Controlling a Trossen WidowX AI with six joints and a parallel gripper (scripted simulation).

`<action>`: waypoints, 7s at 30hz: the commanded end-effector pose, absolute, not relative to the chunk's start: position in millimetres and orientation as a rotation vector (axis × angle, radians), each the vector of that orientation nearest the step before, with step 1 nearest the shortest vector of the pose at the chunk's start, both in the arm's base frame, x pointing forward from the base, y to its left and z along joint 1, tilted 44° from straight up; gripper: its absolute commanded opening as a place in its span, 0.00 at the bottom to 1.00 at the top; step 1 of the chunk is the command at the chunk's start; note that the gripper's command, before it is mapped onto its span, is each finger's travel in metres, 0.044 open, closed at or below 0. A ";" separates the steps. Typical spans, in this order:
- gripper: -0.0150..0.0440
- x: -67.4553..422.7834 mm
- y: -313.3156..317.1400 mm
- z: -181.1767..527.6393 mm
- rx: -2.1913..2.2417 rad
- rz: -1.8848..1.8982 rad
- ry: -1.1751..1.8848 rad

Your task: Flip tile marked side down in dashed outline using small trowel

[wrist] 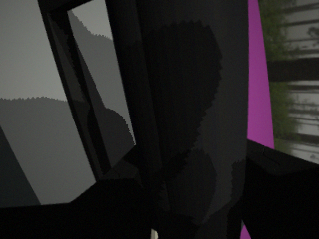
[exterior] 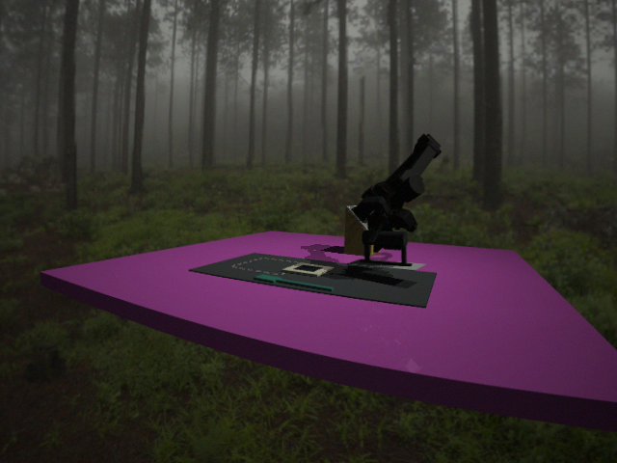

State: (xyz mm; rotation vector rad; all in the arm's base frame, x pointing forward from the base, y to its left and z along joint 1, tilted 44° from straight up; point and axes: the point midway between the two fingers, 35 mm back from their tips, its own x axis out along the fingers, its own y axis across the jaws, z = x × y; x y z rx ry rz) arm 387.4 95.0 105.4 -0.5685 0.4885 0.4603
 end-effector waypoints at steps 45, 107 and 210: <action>0.25 404.5 78.7 51.6 -0.645 0.515 0.272; 0.25 392.3 -5.3 32.4 -0.745 0.506 0.318; 0.25 384.3 -39.2 54.7 -0.747 0.505 0.318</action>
